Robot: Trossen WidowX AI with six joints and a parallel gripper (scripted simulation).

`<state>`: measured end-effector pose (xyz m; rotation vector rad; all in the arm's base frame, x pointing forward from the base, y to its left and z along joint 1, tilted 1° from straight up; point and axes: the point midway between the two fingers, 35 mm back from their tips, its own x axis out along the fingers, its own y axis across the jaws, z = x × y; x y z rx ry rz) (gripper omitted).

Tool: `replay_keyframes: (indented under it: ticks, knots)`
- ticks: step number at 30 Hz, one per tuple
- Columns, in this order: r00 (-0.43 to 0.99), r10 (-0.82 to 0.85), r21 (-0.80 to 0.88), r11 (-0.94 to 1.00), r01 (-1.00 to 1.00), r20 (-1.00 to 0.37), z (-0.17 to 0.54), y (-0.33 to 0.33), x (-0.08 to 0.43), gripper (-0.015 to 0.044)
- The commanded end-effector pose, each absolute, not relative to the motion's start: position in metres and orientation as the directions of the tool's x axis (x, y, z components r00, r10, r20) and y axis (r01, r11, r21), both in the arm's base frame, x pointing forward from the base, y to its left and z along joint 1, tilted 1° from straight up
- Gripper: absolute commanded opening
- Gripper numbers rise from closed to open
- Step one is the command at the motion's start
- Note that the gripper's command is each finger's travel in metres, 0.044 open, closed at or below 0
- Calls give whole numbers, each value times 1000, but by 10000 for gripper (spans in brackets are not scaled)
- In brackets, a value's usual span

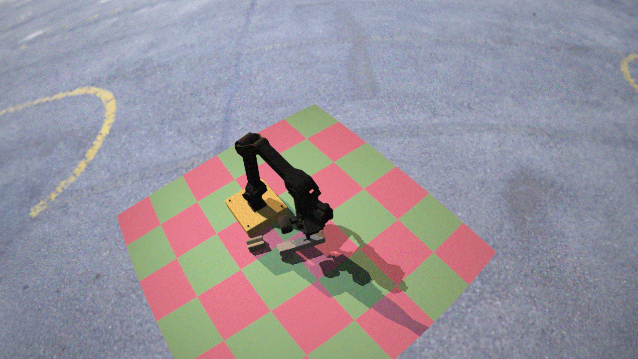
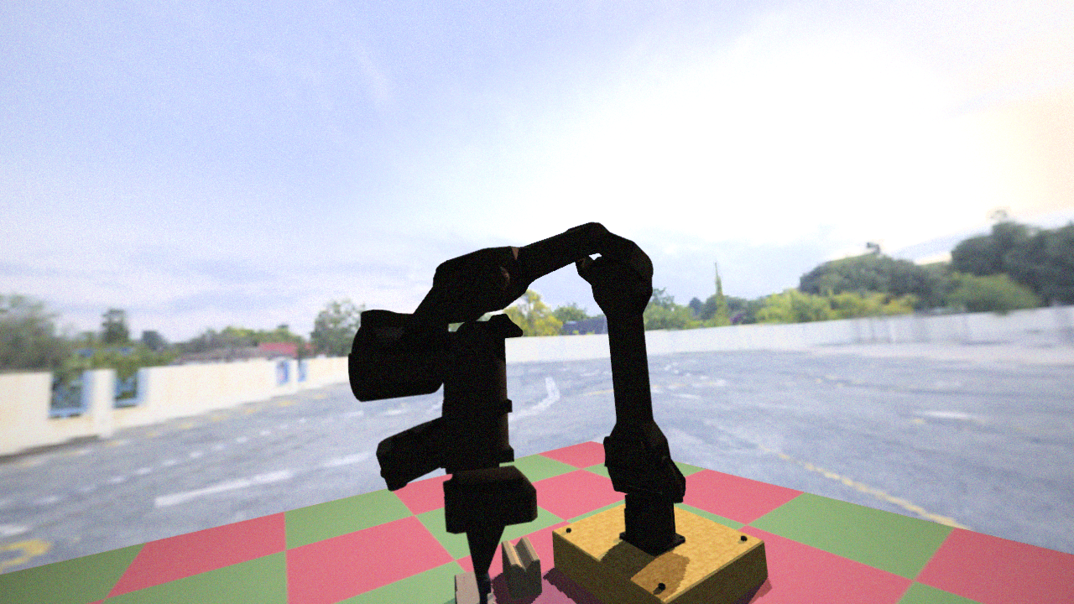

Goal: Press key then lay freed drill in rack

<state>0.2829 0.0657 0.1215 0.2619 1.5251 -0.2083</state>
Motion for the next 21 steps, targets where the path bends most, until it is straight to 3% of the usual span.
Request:
replay_keyframes:
  ticks: [1, 21]
  knots:
    - [27, 31, 38, 956, 291, -999, 120, 67, 280, 0]
    - [27, 31, 38, 956, 291, -999, 119, 67, 278, 0]
